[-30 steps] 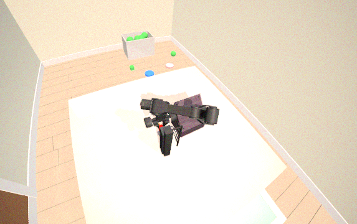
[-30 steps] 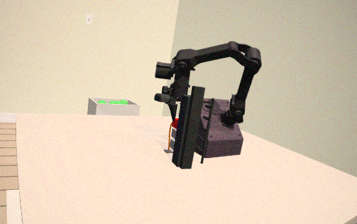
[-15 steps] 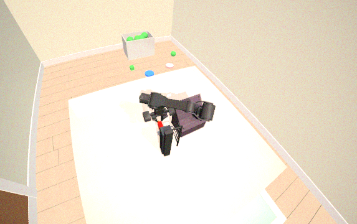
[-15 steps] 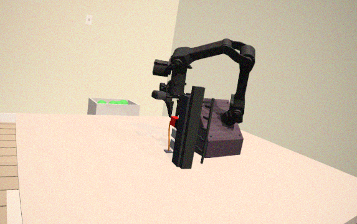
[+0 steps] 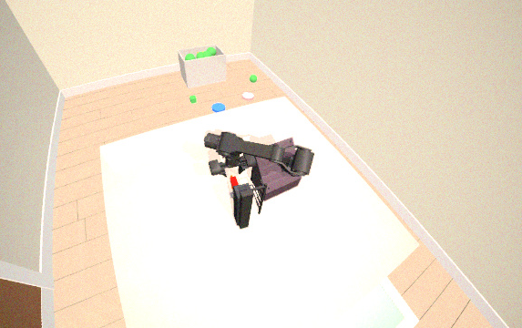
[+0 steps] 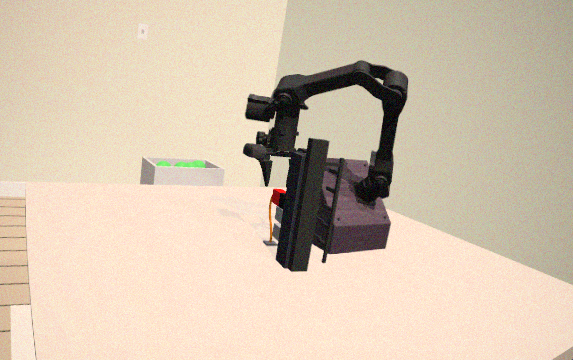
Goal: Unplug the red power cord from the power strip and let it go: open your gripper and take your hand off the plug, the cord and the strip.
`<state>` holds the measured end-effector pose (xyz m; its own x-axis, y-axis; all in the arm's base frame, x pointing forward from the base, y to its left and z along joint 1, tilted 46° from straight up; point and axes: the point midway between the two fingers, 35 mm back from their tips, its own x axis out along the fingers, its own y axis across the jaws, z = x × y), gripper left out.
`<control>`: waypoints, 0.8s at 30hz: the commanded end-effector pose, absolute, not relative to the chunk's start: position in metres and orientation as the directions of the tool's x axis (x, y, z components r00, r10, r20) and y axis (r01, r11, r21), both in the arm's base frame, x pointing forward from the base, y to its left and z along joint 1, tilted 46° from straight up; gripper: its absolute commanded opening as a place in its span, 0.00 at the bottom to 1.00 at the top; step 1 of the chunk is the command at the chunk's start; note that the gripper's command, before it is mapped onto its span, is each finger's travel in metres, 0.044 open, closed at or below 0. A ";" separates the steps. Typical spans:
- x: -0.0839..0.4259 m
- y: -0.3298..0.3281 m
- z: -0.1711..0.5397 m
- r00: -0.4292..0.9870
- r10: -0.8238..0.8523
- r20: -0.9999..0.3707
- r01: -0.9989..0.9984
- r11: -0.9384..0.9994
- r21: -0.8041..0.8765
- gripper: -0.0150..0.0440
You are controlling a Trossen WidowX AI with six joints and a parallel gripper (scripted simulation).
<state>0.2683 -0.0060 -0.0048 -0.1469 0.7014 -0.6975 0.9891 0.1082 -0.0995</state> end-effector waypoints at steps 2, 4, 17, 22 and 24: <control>0.270 -0.012 -0.009 -0.143 0.702 -0.697 0.990 0.103 -0.099 0.92; 0.271 -0.026 -0.018 -0.143 0.701 -0.699 0.990 0.103 -0.099 1.00; 0.271 -0.057 -0.039 -0.143 0.701 -0.699 0.990 0.103 -0.099 1.00; 0.271 -0.057 -0.039 -0.143 0.701 -0.699 0.990 0.103 -0.099 1.00; 0.271 -0.057 -0.039 -0.143 0.701 -0.699 0.990 0.103 -0.099 1.00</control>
